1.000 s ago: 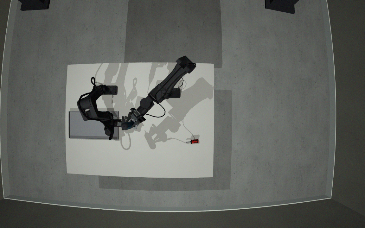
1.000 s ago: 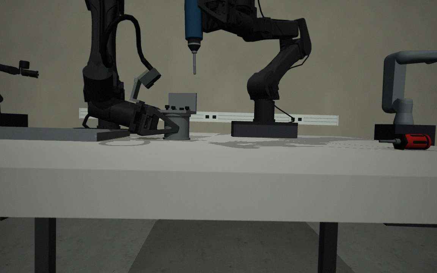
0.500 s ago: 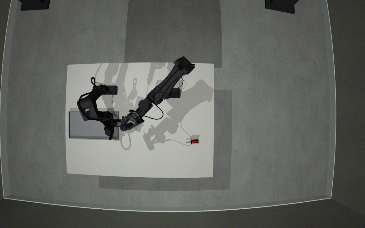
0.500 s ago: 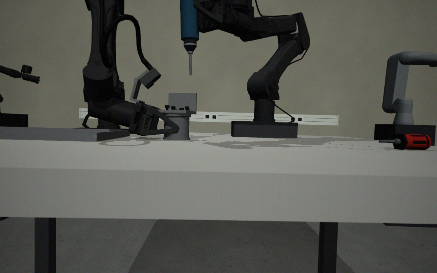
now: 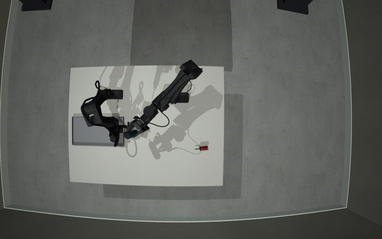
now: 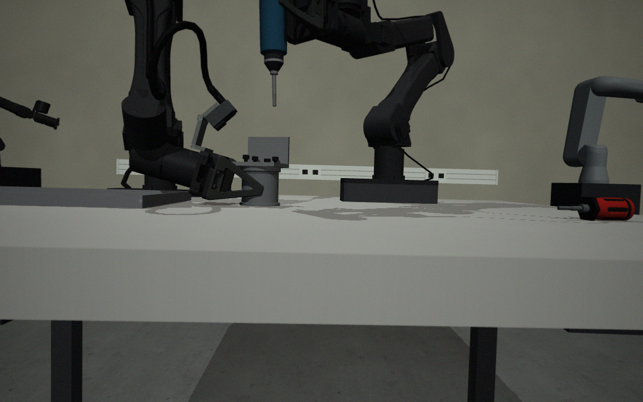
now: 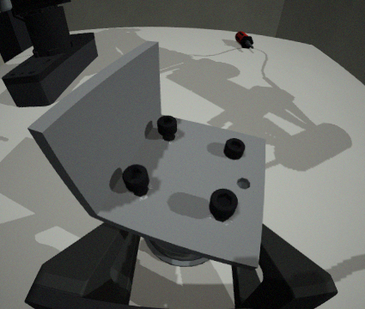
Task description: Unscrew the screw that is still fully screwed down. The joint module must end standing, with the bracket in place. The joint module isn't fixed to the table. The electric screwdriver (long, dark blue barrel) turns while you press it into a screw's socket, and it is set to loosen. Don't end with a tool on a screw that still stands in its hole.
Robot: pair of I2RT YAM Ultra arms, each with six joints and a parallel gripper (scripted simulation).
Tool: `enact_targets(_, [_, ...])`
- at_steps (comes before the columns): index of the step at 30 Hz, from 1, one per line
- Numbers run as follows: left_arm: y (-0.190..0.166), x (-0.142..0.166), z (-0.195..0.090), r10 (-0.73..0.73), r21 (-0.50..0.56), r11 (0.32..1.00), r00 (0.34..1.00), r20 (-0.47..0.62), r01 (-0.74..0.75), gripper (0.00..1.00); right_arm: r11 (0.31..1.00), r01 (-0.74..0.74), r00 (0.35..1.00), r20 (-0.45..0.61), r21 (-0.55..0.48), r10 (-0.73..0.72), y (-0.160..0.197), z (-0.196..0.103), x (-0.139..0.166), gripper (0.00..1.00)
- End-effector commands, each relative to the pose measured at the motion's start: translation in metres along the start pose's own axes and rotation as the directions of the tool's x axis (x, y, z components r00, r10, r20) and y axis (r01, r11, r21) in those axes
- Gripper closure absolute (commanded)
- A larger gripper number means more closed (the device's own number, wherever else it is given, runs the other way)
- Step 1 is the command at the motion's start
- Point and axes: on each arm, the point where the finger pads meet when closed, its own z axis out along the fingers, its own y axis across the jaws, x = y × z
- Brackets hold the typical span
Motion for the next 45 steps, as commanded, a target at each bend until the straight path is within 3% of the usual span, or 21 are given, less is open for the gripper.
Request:
enact_targets(1, [0.0017,-0.0583,0.0047,0.005,-0.001,1.000,0.986,0.167,-0.005,0.58,1.000,0.010,1.000,0.007,-0.006,-0.010,0.0005,0.0005,-0.0030,0.41])
enact_targets(45, [0.0043,-0.0628,0.0072,0.000,-0.007,1.000,0.981,0.194,0.001,0.58,1.000,0.010,1.000,0.007,-0.006,-0.010,0.0005,0.0005,-0.0030,0.41])
